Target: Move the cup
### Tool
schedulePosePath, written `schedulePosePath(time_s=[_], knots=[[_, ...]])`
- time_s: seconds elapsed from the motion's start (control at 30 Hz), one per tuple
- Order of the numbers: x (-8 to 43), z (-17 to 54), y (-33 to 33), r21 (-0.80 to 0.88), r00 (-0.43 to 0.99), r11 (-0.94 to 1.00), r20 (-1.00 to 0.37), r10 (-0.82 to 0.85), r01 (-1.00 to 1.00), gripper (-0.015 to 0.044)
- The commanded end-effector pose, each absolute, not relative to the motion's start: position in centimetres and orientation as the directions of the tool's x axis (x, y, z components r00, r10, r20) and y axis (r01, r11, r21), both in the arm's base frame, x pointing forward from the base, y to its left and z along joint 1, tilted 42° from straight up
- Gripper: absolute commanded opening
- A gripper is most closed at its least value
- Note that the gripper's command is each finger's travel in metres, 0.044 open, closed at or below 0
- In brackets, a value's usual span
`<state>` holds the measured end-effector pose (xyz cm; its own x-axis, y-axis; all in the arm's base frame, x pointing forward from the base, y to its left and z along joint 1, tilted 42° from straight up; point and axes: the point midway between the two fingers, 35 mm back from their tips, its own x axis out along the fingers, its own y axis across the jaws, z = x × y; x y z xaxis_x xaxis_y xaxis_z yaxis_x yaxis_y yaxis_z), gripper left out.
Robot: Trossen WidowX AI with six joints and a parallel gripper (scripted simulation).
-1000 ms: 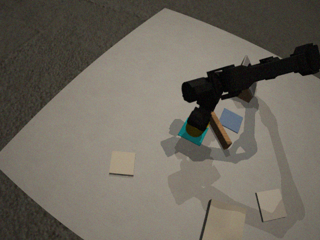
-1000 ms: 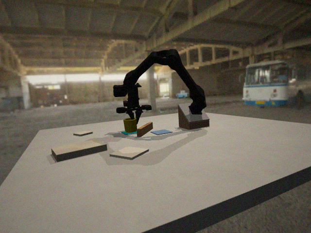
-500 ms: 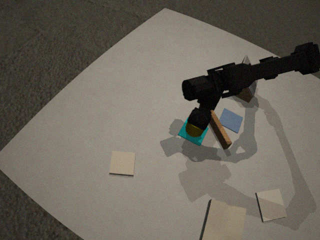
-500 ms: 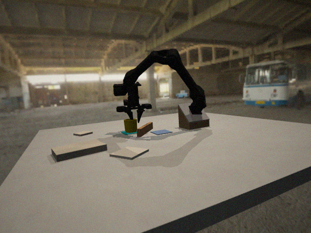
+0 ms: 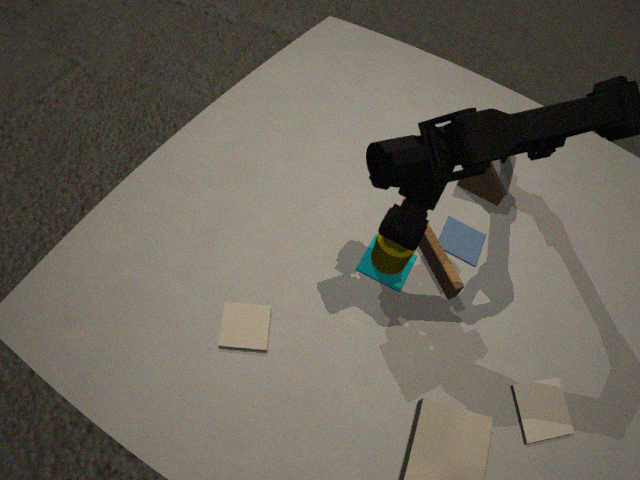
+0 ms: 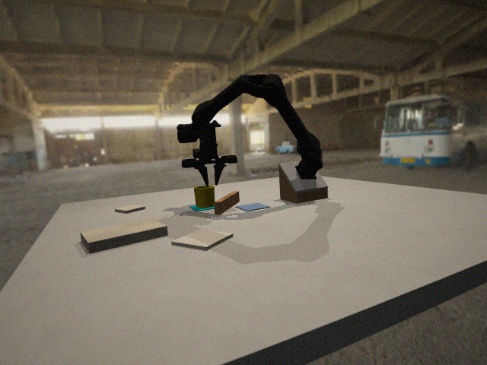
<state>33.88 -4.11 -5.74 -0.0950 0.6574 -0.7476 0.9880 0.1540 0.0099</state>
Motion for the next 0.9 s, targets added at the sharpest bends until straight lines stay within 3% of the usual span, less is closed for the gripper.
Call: schedulePosePath(time_s=[0.0, 0.27, 0.63, 0.87], knots=[[34.1, -5.1, -4.7, 0.018, -0.088, 0.154, -0.752, 0.653, 0.988, 0.0147], [33.8, -4.3, -5.4, 0.017, -0.089, 0.154, -0.751, 0.654, 0.988, 0.0147], [33.8, -4.4, -5.3, 0.010, -0.093, 0.152, -0.748, 0.658, 0.988, 0.0435], [34.1, -2.5, -7.0, 0.013, -0.091, 0.152, -0.750, 0.655, 0.988, 0.0440]])
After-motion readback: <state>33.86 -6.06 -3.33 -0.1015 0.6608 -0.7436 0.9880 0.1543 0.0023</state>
